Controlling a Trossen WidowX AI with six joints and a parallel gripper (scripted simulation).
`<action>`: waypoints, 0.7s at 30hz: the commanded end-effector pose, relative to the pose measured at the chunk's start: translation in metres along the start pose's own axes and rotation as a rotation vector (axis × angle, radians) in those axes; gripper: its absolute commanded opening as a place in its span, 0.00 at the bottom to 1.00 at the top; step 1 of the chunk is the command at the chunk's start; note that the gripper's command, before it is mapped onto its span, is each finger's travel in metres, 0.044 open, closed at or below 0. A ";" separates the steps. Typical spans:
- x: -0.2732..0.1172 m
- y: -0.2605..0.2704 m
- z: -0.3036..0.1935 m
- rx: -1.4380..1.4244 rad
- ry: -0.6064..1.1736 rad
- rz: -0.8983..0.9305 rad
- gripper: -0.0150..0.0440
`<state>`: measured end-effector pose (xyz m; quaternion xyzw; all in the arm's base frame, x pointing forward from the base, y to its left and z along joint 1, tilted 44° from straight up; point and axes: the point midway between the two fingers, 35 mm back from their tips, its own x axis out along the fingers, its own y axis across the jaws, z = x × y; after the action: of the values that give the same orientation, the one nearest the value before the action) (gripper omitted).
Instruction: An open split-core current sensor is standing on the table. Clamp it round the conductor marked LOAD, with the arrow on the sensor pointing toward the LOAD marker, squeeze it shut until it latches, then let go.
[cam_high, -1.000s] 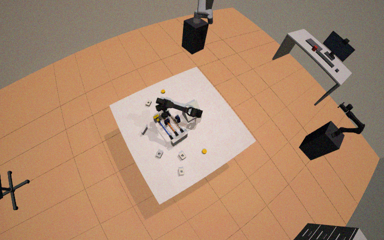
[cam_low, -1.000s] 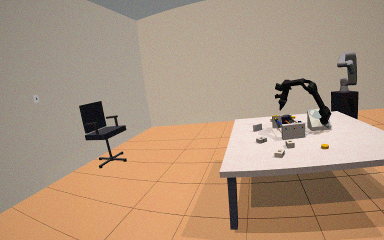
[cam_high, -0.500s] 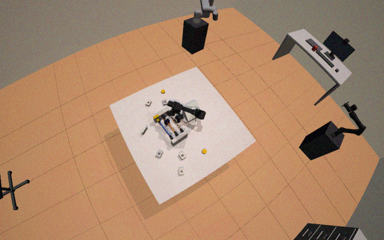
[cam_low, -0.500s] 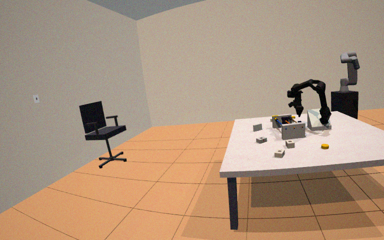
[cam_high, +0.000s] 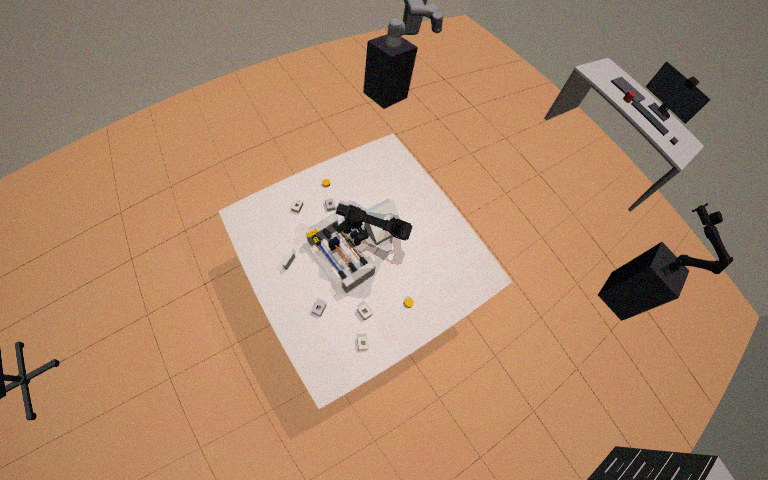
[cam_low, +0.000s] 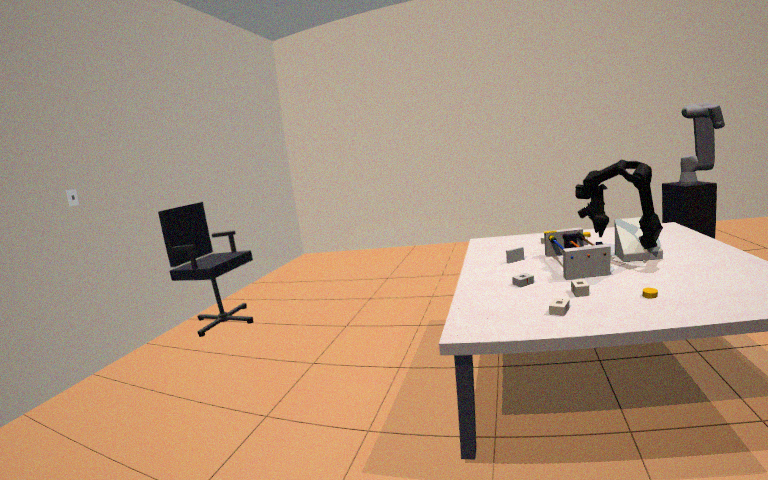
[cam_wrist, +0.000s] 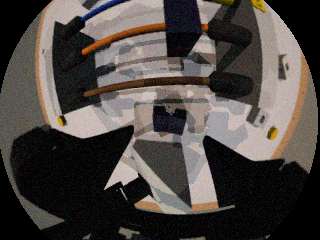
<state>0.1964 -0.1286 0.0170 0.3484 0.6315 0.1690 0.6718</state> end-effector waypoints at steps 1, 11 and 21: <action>0.008 0.001 -0.001 0.006 -0.001 0.006 1.00; 0.025 0.001 0.000 0.005 -0.001 0.006 1.00; 0.041 0.002 -0.001 0.005 -0.001 0.007 1.00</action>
<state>0.2018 -0.1055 -0.0071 0.3476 0.6307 0.1693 0.6729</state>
